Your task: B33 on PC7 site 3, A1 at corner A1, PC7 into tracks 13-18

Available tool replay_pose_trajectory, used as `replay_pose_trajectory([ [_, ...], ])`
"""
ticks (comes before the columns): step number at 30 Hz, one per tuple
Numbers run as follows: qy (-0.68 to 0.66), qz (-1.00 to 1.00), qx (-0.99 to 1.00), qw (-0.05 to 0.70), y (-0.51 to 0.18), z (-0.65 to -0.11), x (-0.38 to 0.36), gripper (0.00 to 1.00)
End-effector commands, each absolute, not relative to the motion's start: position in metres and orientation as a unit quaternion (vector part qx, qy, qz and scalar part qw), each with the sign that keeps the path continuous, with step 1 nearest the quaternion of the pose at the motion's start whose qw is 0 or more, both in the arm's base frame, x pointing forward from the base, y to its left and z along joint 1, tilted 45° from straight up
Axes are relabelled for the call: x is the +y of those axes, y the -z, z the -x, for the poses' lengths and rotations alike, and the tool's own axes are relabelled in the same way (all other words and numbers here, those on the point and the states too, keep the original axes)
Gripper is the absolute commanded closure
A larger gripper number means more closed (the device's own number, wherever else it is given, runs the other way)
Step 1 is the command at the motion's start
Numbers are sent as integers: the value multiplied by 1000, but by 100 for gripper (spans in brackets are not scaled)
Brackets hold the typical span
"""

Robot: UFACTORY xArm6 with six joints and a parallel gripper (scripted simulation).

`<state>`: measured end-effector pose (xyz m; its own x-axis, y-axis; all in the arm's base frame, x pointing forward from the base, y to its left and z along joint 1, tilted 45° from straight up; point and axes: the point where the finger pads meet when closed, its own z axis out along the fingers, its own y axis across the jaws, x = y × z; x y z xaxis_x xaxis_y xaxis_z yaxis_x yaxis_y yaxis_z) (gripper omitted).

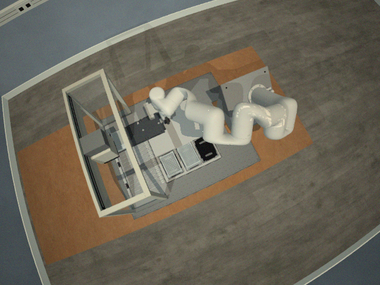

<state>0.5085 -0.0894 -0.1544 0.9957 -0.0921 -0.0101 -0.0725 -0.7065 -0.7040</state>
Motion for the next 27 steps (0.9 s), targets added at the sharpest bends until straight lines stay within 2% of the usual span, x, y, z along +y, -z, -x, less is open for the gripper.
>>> replay_pose_trajectory([
  [1,15,924,45,380,150,-510,-95,18],
  [27,15,924,45,379,123,-507,-120,18],
])
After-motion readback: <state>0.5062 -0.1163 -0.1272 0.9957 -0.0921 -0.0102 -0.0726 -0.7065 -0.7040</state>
